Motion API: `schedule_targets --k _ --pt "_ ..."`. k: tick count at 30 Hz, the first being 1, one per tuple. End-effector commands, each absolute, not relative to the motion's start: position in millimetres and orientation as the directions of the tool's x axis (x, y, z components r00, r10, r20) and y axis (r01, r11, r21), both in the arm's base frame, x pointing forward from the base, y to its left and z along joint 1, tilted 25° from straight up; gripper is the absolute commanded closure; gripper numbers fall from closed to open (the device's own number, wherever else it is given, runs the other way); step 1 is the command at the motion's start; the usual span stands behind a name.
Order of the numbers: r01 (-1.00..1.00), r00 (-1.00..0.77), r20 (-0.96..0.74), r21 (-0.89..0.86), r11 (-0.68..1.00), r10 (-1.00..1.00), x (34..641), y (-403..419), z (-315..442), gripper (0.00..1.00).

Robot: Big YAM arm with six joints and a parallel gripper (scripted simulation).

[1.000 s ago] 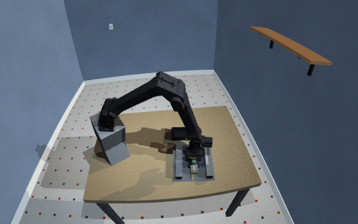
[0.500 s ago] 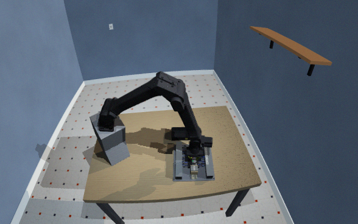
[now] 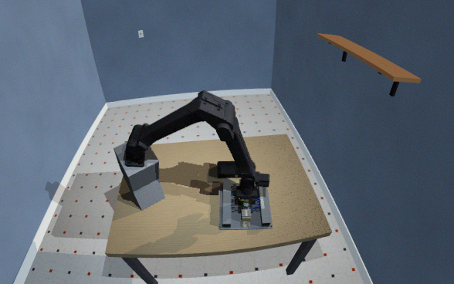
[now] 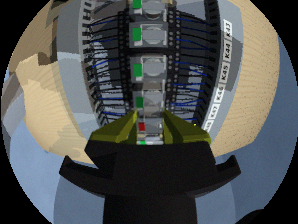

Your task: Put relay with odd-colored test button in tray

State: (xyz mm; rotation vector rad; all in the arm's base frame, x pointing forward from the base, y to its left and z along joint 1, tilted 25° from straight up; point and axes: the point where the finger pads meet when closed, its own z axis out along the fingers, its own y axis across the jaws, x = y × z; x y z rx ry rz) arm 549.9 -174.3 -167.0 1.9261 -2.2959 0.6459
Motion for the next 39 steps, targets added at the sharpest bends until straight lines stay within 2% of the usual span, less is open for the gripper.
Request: schedule_targets --k 1,39 --pt "-0.953 -0.205 0.319 -0.282 0.114 -0.925 557 -175 -163 1.00" --pt "-0.951 -0.203 0.317 -0.288 0.110 -0.926 556 -164 -144 1.00"
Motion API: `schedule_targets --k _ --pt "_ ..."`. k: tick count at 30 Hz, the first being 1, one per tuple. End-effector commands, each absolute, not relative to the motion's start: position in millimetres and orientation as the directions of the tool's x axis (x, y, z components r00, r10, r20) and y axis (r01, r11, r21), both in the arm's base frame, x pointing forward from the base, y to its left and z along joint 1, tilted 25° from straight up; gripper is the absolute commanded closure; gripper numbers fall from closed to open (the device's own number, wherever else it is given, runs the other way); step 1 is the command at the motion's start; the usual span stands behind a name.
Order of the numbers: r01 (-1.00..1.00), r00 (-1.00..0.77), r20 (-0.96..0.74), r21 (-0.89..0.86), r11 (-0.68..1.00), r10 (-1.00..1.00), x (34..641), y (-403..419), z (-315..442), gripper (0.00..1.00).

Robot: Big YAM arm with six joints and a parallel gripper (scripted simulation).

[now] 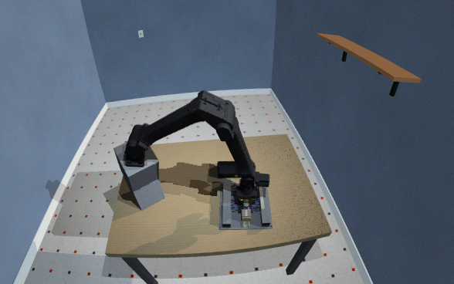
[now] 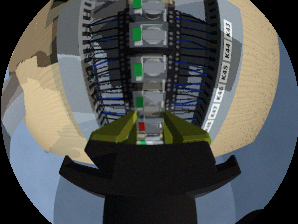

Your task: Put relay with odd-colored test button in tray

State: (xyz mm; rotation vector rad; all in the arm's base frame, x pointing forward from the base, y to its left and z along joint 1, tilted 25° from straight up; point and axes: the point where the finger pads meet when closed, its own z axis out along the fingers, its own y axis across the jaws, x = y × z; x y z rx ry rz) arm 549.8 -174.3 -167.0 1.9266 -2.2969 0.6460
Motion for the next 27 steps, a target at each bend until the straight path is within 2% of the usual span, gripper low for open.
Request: schedule_targets --k 1,27 --pt "-0.951 -0.203 0.317 -0.288 0.110 -0.926 556 -163 -144 1.00" --pt "-0.951 -0.205 0.318 -0.289 0.112 -0.926 553 -156 -130 1.00"
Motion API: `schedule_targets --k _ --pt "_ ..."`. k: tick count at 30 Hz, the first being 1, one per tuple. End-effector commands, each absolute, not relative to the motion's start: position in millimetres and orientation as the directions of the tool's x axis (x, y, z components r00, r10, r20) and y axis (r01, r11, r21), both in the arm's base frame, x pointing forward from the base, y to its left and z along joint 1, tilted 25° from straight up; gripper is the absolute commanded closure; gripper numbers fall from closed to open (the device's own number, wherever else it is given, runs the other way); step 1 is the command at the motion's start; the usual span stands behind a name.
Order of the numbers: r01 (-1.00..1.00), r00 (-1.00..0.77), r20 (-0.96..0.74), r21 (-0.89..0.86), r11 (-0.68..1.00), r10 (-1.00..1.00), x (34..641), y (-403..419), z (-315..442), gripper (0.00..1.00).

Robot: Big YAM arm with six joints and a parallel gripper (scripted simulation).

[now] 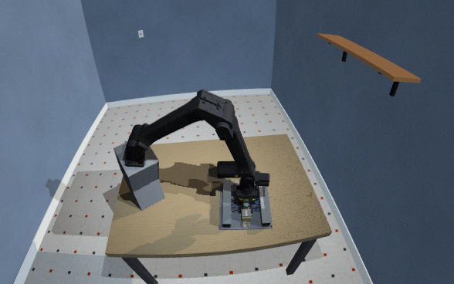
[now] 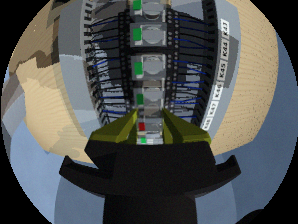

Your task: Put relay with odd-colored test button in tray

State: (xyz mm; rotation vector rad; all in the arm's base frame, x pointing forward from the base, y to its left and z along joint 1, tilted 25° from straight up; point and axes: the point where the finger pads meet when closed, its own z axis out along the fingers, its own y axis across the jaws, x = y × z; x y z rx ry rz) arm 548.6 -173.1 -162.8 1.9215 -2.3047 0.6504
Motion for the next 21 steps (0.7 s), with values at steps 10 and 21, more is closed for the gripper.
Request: schedule_targets --k 10,21 --pt "-0.944 -0.216 0.316 -0.308 0.116 -0.924 560.2 -159.9 -123.6 1.00" --pt "-0.945 -0.217 0.316 -0.304 0.118 -0.923 557.7 -160.4 -121.5 1.00"
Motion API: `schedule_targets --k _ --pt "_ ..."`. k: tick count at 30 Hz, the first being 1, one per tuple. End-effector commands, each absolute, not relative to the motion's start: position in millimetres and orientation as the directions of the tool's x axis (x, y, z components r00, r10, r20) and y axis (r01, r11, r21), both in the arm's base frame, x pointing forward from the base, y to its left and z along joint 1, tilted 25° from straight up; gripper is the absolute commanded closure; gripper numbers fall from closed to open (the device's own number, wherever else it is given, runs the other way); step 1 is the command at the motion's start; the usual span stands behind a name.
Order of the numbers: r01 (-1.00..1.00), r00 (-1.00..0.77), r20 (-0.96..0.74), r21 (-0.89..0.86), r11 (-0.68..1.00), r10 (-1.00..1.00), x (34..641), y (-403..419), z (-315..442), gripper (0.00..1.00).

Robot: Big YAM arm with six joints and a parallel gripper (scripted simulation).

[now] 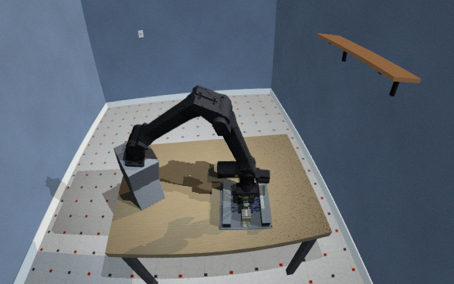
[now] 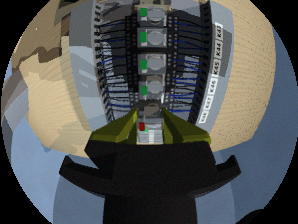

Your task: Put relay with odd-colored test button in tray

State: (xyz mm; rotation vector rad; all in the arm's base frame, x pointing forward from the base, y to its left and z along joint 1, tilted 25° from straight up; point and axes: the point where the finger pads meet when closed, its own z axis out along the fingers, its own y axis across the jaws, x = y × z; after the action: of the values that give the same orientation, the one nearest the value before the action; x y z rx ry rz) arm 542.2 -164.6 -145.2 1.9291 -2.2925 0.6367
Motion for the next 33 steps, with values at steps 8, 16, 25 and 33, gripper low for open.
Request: schedule_targets --k 8,16,25,33 --pt "-0.947 -0.214 0.317 -0.300 0.116 -0.924 555.3 -158.2 -121.6 1.00" --pt "-0.948 -0.211 0.317 -0.297 0.115 -0.925 554.2 -157.3 -122.1 1.00" --pt "-0.948 -0.211 0.317 -0.299 0.114 -0.925 554.2 -156.9 -122.1 1.00" --pt "-0.947 -0.211 0.317 -0.299 0.114 -0.925 554.2 -156.9 -122.2 1.00"
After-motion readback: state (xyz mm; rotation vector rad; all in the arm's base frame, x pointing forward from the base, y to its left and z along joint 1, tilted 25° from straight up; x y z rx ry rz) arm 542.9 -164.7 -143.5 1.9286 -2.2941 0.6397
